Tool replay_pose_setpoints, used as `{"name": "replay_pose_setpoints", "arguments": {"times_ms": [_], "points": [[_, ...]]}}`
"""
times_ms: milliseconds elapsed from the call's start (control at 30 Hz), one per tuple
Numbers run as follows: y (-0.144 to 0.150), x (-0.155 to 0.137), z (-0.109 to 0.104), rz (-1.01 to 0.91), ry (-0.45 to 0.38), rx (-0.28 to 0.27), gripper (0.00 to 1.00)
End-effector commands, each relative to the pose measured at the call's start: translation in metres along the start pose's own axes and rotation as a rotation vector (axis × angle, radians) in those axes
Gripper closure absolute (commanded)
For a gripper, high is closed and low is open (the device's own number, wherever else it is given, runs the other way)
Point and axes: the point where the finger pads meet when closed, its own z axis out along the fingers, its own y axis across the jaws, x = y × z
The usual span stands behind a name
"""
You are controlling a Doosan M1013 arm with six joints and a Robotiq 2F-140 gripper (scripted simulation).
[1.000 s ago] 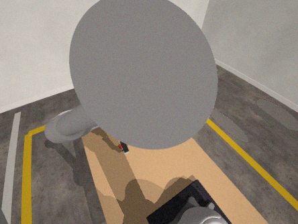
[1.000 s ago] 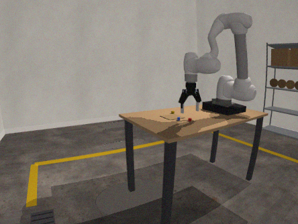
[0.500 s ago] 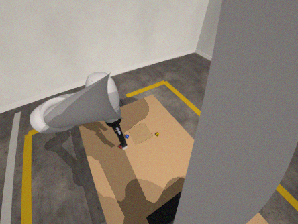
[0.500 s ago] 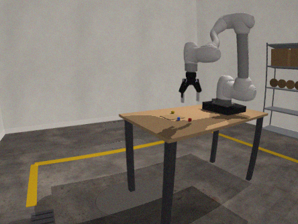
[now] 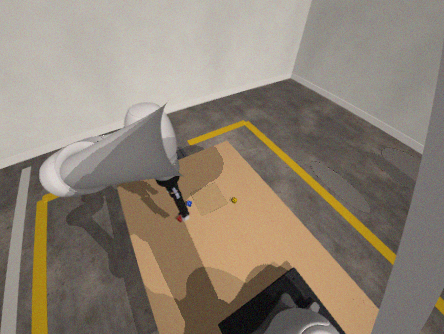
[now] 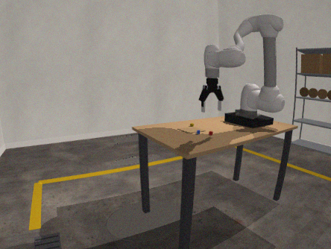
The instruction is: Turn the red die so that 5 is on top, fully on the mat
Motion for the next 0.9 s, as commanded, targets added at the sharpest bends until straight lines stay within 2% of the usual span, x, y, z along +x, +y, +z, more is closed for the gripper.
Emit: {"name": "replay_pose_setpoints", "arguments": {"times_ms": [0,267,867], "points": [[-0.0036,-0.0046,0.0028,-0.174,-0.001,0.000,0.00],[-0.0086,-0.0111,0.0070,-0.415,-0.001,0.000,0.00],[-0.0087,-0.0113,0.0072,-0.425,-0.001,0.000,0.00]]}}
